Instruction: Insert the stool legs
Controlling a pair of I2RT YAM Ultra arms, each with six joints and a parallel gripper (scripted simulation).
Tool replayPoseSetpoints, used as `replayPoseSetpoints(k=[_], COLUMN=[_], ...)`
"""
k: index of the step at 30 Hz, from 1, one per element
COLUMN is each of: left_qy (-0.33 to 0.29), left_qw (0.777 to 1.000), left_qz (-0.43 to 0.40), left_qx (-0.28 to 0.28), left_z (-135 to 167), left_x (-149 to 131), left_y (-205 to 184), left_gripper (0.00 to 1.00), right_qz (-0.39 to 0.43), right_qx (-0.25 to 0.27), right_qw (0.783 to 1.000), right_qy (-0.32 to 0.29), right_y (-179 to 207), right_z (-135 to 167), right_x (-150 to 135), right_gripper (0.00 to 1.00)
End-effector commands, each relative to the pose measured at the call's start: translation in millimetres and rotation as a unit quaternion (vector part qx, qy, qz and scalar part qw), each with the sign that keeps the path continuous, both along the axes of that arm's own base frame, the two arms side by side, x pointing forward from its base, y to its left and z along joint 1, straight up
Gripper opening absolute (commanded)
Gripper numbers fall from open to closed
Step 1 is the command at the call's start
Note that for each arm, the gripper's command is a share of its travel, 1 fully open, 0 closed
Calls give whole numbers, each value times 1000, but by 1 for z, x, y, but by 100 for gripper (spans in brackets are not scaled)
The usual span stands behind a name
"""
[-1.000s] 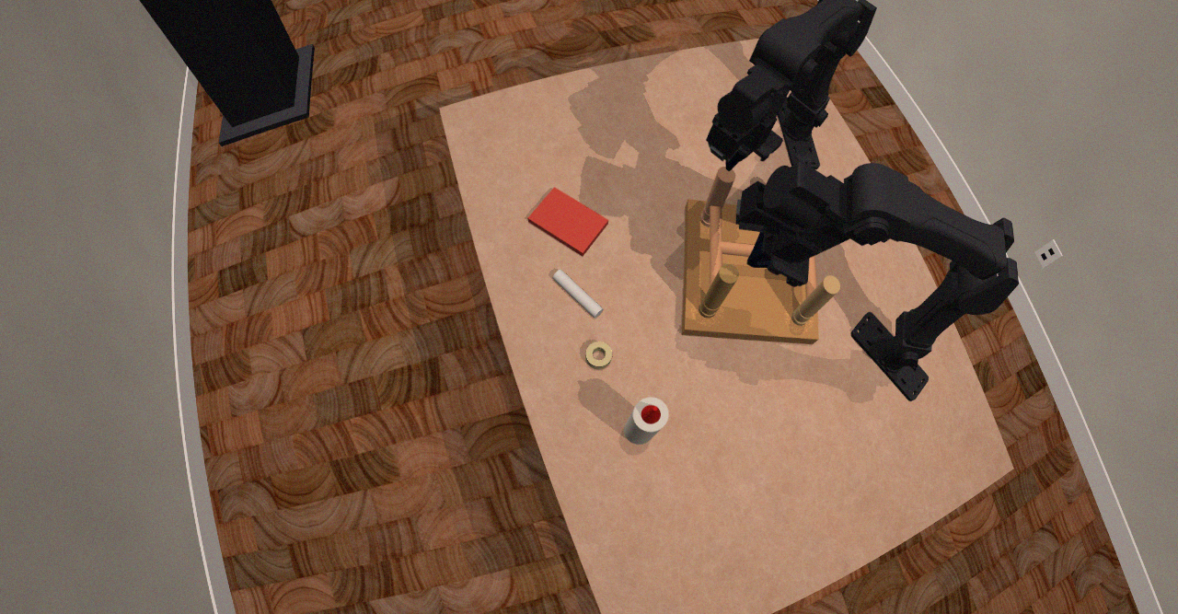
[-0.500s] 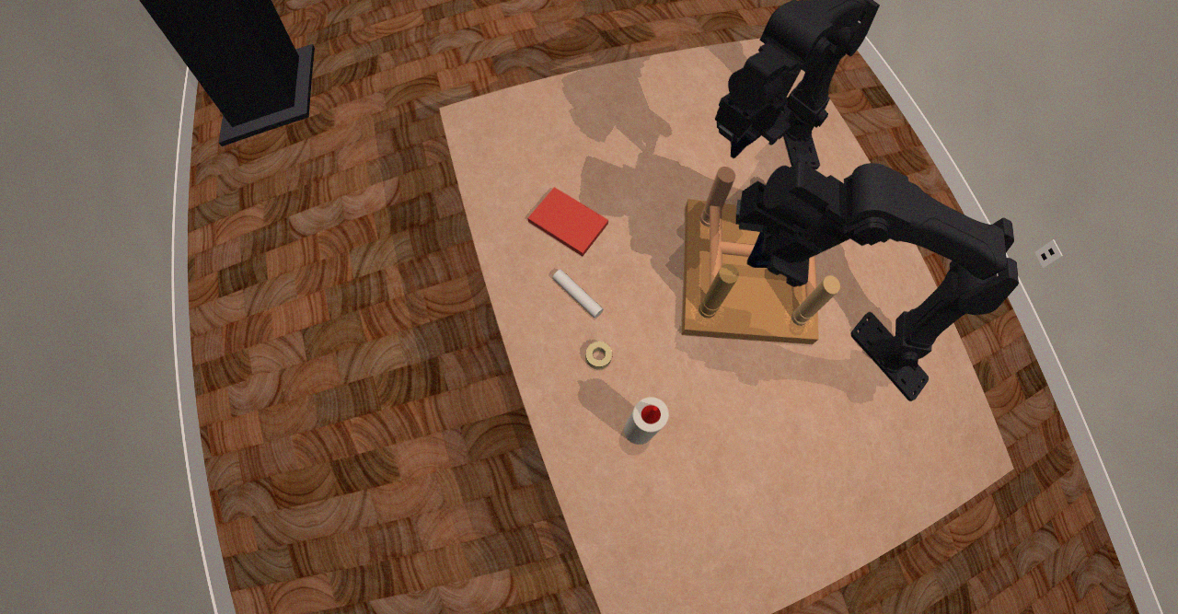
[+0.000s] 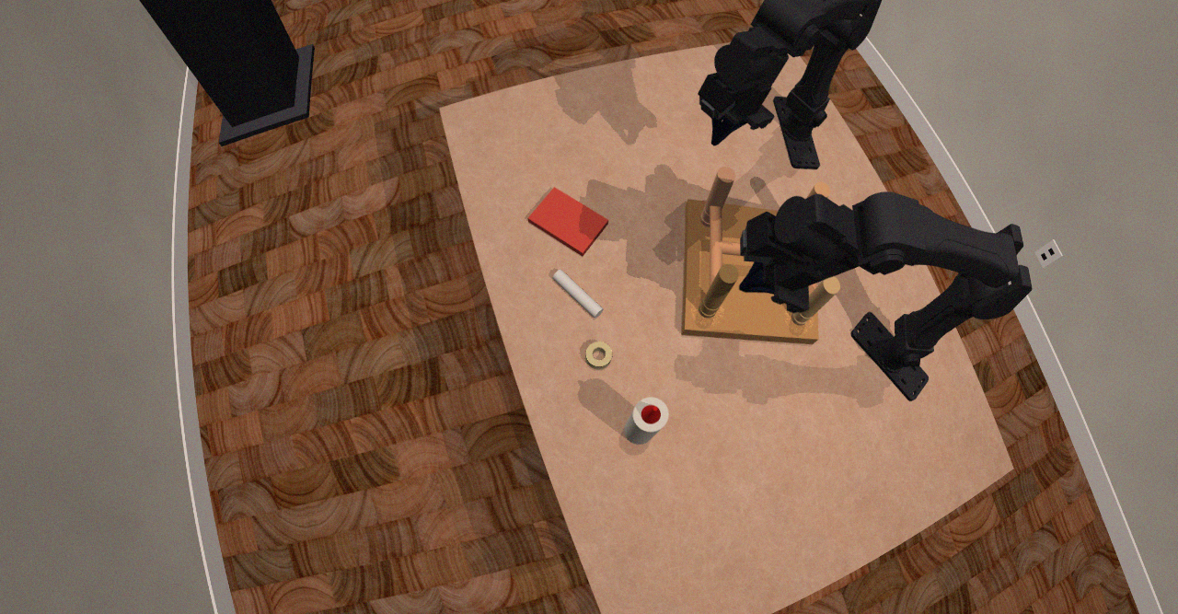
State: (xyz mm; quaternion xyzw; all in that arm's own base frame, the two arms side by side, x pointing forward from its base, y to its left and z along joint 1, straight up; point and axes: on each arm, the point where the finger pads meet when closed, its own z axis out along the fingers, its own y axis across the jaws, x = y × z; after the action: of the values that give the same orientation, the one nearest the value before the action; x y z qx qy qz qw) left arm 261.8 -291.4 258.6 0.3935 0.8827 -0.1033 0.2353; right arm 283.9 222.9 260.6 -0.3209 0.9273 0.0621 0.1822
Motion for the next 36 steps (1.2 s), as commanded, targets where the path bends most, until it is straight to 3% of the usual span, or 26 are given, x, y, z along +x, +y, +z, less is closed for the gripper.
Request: replayPoseSetpoints(k=[1, 6, 9, 19, 23, 25, 31, 36], left_qy=[-65, -134, -146, -290, -350, -350, -428, -464], left_qw=[995, 979, 974, 910, 874, 874, 821, 791], left_qz=[32, 93, 105, 218, 258, 258, 304, 332], left_qx=[-68, -126, -135, -202, -218, -218, -225, -222], left_z=[30, 54, 58, 108, 128, 128, 149, 157], left_x=[33, 75, 81, 128, 134, 134, 130, 121], left_y=[7, 40, 47, 146, 189, 189, 247, 280], left_gripper=[0, 0, 0, 0, 0, 0, 0, 0], right_qz=[-30, -77, -85, -174, -203, -203, -238, -256], right_qx=[75, 126, 133, 186, 197, 197, 203, 198], right_qw=[992, 973, 968, 901, 864, 864, 806, 779], right_qy=[-95, -180, -195, -352, -416, -416, -503, -537], right_y=[-2, -26, -32, -109, -142, -142, -188, -213], right_z=[34, 57, 62, 109, 130, 130, 154, 160], right_x=[33, 69, 74, 109, 111, 111, 103, 95], right_gripper=[0, 0, 0, 0, 0, 0, 0, 0])
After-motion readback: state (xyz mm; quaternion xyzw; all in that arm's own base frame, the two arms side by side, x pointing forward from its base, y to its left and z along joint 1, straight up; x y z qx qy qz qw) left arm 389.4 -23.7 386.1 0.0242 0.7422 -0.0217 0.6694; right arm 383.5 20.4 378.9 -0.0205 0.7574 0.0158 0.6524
